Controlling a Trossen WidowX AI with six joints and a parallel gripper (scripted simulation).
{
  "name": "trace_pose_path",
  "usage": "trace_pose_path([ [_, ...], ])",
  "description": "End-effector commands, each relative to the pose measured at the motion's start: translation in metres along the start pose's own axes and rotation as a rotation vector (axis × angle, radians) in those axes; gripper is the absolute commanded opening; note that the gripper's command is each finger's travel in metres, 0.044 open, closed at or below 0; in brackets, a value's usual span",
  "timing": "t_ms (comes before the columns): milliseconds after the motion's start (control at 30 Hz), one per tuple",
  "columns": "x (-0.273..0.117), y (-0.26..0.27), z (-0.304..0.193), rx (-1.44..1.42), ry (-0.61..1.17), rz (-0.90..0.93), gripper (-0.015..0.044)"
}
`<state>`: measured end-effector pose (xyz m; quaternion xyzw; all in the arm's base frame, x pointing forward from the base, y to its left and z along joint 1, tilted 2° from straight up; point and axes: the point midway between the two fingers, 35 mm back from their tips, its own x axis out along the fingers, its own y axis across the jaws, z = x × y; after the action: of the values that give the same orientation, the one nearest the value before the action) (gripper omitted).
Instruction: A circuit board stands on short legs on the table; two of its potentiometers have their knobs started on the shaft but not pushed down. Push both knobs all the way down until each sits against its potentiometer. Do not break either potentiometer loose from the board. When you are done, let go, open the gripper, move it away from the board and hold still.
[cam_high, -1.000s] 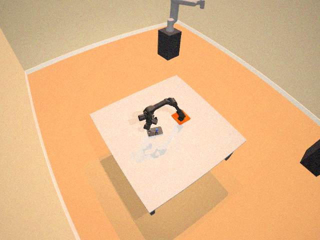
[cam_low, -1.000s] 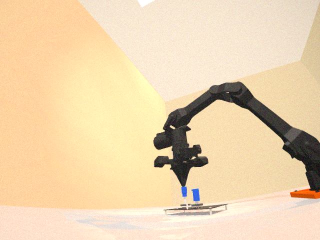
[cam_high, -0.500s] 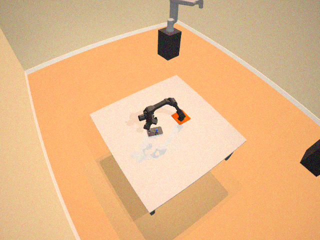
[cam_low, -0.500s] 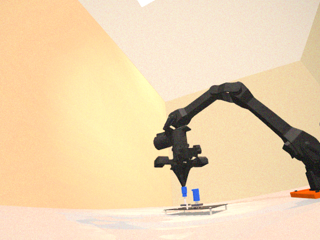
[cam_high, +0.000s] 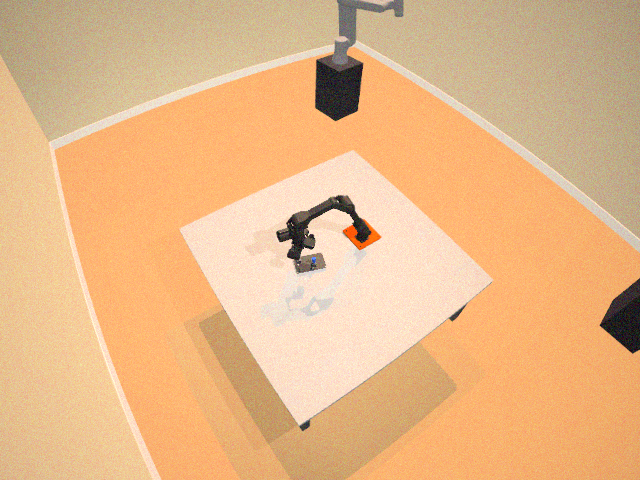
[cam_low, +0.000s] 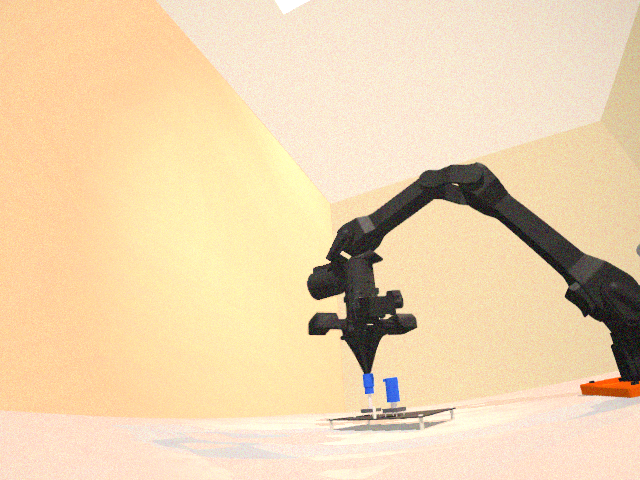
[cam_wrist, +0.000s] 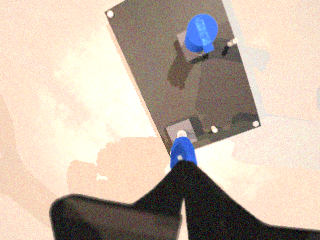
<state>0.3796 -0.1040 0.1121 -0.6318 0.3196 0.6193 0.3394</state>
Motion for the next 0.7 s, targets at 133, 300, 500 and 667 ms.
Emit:
trace_pose_path([
  [133,0.006,0.0007,-0.0002,-0.005,-0.001,0.007,0.0],
  [300,0.0104,0.0007,-0.0002,-0.005,-0.001,0.007,0.0],
  [500,0.0122,0.0007,-0.0002,-0.005,-0.001,0.007,0.0],
  [667,0.0135,0.0007,-0.0002,-0.005,-0.001,0.007,0.0],
])
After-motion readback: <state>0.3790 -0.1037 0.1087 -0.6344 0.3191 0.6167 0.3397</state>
